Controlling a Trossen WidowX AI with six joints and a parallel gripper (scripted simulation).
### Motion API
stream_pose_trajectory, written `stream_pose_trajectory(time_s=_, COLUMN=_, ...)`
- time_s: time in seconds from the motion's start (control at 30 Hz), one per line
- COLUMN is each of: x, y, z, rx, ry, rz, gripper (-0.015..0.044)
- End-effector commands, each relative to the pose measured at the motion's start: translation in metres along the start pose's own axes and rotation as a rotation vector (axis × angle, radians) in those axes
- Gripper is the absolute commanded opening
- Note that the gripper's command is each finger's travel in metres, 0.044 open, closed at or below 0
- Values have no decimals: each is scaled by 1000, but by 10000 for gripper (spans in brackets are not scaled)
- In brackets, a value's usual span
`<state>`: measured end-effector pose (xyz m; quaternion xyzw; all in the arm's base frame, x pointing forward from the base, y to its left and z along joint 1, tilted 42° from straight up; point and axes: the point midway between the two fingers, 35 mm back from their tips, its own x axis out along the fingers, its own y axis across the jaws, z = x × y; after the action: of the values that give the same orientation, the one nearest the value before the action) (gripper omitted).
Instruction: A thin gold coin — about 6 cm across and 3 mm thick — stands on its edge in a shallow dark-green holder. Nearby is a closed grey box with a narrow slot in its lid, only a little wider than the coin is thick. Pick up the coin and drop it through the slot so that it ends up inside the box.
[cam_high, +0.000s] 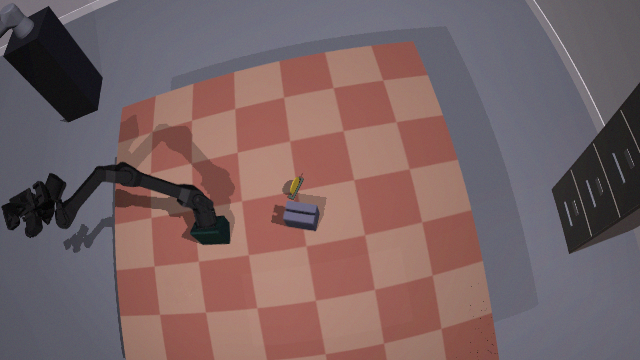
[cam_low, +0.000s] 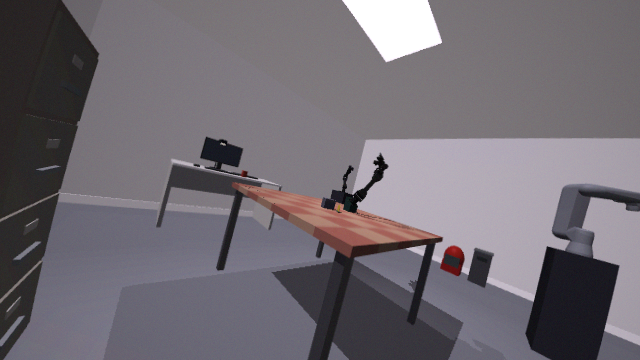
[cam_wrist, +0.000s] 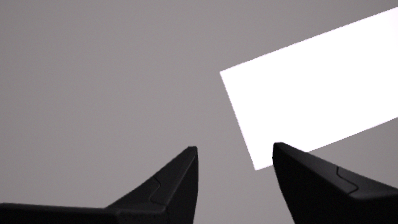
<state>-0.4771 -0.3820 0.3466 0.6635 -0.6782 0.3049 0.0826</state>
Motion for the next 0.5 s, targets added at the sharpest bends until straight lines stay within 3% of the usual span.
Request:
stream_pose_trajectory(time_s=0.0, x=43, y=-39, z=43, rx=189, ry=-82, rz=-24, gripper=161)
stream_pose_trajectory(time_s=0.47, x=112, y=-181, z=198, rx=758, ry=-456, rz=12, gripper=161)
